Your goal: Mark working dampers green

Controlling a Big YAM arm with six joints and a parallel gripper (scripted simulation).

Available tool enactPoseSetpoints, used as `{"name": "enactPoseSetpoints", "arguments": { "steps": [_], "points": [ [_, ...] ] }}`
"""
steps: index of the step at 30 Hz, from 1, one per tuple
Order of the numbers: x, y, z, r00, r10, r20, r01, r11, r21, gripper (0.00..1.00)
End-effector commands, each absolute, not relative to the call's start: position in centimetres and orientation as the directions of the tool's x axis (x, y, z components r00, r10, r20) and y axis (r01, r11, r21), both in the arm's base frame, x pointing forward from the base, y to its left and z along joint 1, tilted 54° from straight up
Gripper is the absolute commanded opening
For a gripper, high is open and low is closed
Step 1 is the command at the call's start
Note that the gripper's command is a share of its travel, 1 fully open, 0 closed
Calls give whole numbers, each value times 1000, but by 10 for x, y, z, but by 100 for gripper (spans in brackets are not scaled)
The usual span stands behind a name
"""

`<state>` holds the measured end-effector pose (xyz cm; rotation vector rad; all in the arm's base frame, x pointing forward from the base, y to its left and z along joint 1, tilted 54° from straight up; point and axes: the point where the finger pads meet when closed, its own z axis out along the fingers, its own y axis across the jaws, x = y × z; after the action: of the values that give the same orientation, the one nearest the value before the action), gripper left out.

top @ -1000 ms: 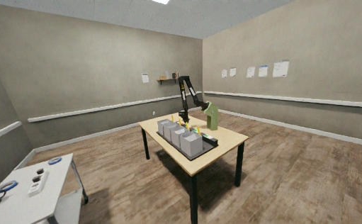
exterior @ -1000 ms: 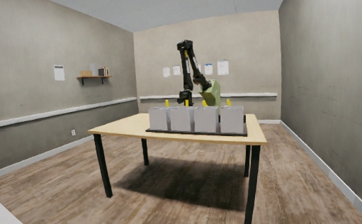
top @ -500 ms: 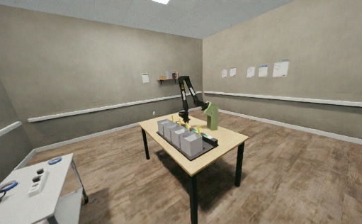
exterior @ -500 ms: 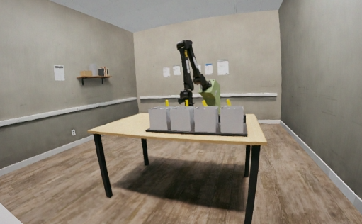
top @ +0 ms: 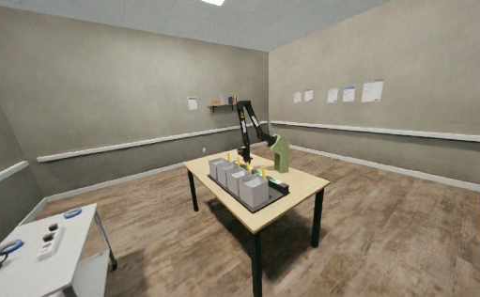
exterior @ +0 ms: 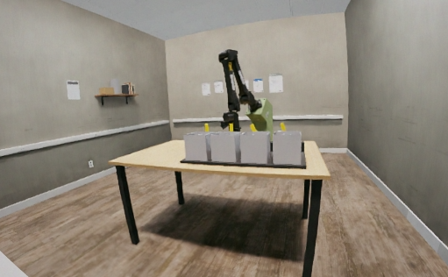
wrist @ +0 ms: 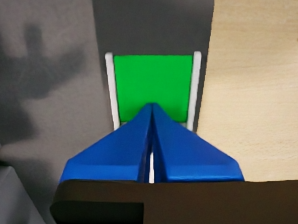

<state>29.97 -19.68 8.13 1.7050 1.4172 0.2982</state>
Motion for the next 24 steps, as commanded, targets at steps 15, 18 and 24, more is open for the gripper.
{"name": "enactPoseSetpoints", "arguments": {
  "steps": [15, 18, 24],
  "points": [
    [301, -185, 72, 302, 897, -322, 682, 33, 731, 0],
    [301, -185, 72, 302, 897, -322, 681, 33, 731, 0],
    [301, -185, 72, 302, 897, -322, 681, 33, 731, 0]
  ]
}}
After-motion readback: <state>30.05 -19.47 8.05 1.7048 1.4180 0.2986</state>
